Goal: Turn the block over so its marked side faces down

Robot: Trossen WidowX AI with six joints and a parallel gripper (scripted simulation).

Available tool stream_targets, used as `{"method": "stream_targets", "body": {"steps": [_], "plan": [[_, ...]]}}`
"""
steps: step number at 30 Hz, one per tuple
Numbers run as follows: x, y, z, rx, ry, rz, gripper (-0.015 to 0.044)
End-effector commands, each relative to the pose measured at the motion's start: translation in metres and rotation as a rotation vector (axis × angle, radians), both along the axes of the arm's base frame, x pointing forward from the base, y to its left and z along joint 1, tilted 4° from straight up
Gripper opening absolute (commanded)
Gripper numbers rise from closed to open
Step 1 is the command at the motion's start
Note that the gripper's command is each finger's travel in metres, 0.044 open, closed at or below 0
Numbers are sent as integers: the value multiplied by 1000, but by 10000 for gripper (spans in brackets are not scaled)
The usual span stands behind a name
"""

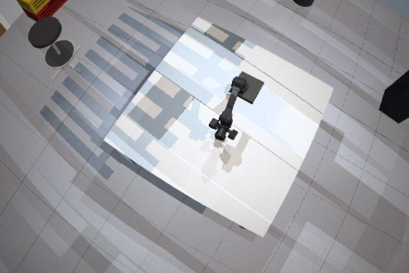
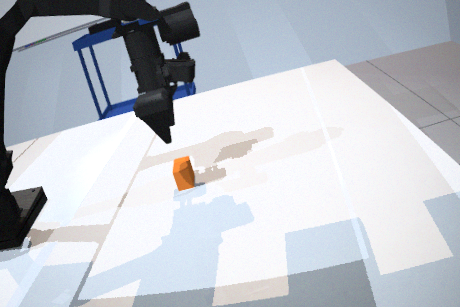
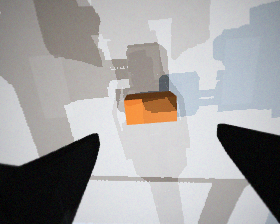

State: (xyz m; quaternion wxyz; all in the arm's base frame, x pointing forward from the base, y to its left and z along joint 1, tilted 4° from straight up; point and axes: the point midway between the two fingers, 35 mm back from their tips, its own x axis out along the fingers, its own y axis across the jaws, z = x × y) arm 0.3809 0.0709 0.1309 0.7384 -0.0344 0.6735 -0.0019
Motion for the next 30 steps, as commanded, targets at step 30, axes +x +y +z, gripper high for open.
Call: {"method": "stream_targets", "body": {"steps": [30], "plan": [[6, -3, -70, 5, 18, -6, 440]]}}
